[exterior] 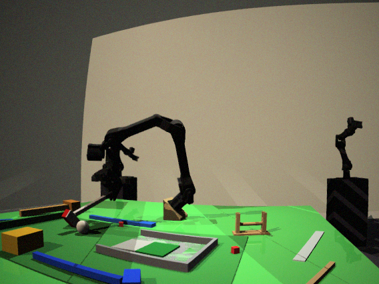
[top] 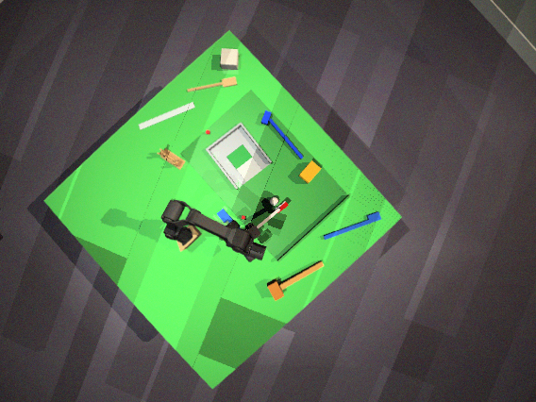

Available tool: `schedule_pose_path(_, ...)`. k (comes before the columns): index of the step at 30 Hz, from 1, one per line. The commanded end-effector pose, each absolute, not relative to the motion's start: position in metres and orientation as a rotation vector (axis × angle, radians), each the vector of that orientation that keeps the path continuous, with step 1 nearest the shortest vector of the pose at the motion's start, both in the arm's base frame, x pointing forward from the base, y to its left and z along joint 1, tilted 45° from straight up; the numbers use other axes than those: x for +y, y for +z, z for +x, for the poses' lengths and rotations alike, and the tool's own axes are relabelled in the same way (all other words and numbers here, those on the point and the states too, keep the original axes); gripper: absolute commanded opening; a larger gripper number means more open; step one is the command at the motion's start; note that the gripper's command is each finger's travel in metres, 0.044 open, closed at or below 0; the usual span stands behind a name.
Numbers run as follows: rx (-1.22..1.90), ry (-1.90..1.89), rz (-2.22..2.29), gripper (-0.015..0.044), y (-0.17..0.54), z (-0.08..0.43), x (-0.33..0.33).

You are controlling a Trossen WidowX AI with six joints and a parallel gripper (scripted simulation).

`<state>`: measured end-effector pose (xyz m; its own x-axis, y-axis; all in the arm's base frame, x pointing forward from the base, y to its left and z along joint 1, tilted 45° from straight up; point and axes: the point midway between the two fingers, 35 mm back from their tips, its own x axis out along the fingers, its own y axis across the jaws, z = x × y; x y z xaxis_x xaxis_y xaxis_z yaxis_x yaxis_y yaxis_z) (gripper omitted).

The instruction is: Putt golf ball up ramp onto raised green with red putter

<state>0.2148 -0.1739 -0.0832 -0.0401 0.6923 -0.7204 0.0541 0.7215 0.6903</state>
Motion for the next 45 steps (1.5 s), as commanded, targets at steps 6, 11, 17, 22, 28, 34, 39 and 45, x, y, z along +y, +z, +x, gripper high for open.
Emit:
schedule_pose_path(6, 1.538, 0.573, 0.639, 0.0, -0.091, 0.215, -0.165)
schedule_pose_path(11, 1.545, 0.575, 0.631, 0.0, -0.09, 0.214, -0.167)
schedule_pose_path(17, 1.545, 0.574, 0.632, 0.0, -0.091, 0.214, -0.169)
schedule_pose_path(22, 1.541, 0.572, 0.635, 0.0, -0.103, 0.214, -0.179)
schedule_pose_path(28, 1.538, 0.571, 0.637, 0.0, -0.112, 0.214, -0.187)
schedule_pose_path(34, 1.541, 0.568, 0.639, 0.0, -0.094, 0.218, -0.172)
schedule_pose_path(39, 1.539, 0.571, 0.641, 0.0, -0.045, 0.225, -0.123)
schedule_pose_path(45, 1.538, 0.578, 0.645, 0.0, -0.017, 0.221, -0.087)
